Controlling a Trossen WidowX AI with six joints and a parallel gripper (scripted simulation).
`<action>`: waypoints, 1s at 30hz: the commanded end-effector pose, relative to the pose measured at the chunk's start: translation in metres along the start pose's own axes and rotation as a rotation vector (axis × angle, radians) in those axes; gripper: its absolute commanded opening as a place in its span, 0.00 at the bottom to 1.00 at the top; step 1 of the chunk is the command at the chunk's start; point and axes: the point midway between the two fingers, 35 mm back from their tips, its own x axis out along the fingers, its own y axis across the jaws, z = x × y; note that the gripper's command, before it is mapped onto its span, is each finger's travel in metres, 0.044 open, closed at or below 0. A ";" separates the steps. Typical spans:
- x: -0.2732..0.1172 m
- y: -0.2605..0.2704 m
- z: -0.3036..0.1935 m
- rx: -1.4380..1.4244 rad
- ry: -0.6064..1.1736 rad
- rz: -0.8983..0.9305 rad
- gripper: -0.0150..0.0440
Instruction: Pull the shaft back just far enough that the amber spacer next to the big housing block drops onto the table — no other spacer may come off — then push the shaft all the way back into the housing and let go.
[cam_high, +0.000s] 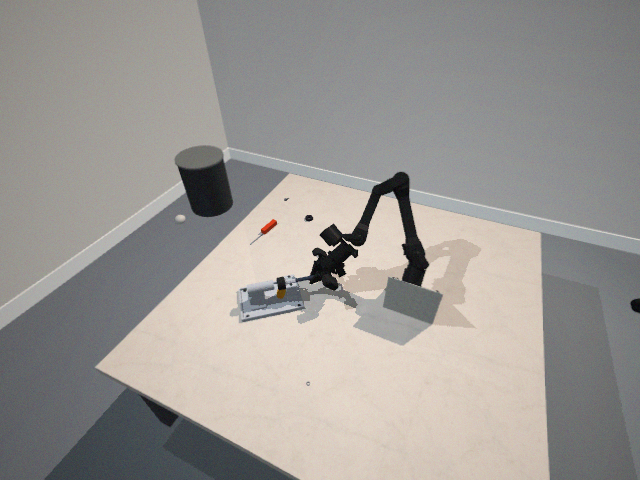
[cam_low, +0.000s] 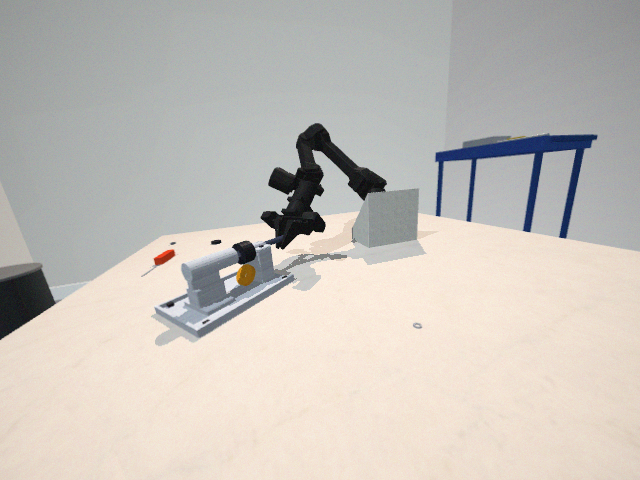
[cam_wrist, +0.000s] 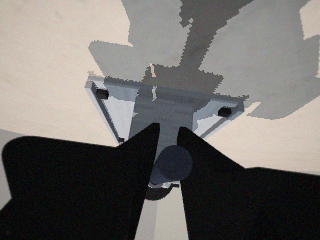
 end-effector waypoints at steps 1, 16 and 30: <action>0.000 0.000 0.000 -0.005 0.001 0.003 0.25; 0.005 0.000 -0.005 -0.004 0.001 0.003 0.25; 0.009 0.000 -0.009 -0.004 0.001 0.003 0.25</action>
